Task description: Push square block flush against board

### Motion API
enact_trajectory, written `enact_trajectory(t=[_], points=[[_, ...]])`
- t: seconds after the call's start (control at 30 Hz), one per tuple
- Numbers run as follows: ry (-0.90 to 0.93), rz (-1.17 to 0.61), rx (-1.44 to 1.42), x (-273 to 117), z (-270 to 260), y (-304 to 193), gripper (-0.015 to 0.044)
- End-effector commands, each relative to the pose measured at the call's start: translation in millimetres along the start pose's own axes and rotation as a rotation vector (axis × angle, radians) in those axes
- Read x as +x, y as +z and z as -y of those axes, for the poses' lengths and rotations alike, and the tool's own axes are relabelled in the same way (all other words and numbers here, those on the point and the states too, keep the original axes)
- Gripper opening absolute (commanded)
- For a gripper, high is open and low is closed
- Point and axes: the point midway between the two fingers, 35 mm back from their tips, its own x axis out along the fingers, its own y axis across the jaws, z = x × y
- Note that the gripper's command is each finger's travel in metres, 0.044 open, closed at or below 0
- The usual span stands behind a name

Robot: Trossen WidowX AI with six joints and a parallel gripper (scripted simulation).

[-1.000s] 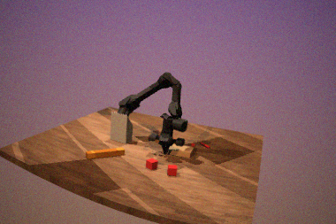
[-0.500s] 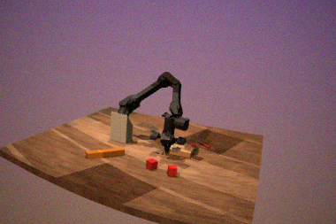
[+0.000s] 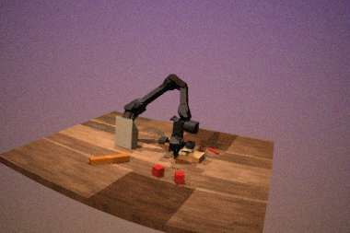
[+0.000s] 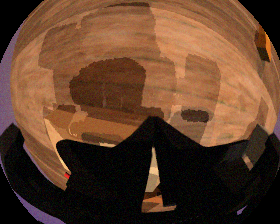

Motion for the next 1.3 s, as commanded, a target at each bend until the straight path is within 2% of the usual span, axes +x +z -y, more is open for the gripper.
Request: enact_trajectory(t=[0.0,1.27], points=[[-0.008,-0.009,0.001,2.7,1.5,-10.4,0.0000],[-0.007,-0.010,0.001,2.4,-14.0,-69.0,0.0000]])
